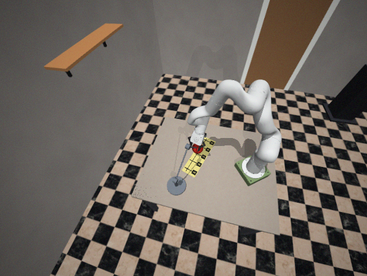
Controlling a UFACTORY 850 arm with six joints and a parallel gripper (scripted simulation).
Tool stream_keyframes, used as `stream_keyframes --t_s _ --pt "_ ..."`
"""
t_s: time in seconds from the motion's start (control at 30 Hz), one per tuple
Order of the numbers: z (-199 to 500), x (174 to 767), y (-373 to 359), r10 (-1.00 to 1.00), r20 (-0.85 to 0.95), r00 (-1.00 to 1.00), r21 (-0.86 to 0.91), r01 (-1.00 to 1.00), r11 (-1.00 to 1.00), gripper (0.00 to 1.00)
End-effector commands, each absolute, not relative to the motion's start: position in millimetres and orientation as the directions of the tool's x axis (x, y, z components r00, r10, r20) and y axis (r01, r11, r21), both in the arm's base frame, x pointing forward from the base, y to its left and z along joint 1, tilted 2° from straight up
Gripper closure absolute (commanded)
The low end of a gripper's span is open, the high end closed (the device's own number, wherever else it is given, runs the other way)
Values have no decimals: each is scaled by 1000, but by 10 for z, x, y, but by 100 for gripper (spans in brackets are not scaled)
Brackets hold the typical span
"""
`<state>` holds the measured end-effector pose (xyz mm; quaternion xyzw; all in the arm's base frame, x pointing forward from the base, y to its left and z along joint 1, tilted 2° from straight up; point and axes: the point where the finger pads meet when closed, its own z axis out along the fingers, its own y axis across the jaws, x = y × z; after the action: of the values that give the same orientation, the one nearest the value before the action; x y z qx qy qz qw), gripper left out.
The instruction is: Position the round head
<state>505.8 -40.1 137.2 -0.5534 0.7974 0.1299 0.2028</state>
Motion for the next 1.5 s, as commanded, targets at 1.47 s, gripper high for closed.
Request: stream_keyframes --t_s 1.47 --pt "1302 4946 -725 -830 -468 -305 -19 -935 354 100"
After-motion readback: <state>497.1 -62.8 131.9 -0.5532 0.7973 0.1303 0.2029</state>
